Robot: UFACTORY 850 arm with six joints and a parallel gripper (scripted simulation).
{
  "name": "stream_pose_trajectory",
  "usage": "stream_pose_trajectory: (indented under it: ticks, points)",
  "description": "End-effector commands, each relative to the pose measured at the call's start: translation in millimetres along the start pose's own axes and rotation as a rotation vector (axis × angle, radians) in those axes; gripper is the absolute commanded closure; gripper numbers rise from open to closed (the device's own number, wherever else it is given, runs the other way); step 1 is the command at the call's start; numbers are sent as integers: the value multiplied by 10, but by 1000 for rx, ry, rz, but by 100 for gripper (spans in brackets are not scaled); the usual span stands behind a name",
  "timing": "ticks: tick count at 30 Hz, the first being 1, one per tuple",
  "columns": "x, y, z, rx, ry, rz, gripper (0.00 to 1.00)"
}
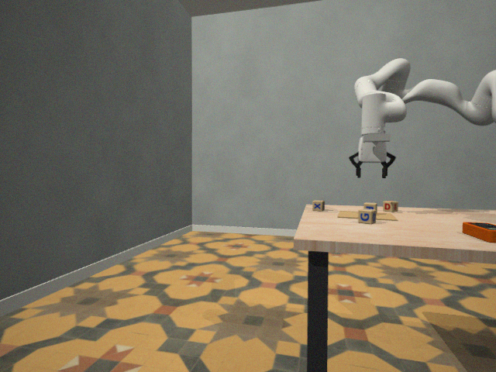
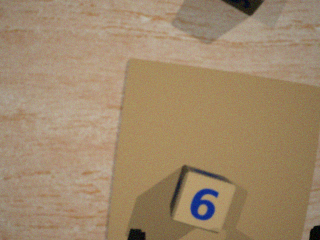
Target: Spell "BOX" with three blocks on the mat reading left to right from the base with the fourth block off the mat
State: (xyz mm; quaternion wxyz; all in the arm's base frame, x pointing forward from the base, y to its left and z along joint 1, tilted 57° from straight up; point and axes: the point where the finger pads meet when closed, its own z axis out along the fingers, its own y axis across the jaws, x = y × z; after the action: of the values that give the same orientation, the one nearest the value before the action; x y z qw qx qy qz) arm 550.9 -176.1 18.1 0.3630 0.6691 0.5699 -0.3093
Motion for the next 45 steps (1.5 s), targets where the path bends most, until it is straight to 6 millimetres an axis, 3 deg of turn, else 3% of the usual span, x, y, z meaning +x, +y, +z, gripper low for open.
stream_pose_trajectory:
  ticks: [1, 45]
  points:
    - [1, 7, 27, 6, 1, -139, 0]
    - [3, -2, 280, 4, 4, -1134, 0]
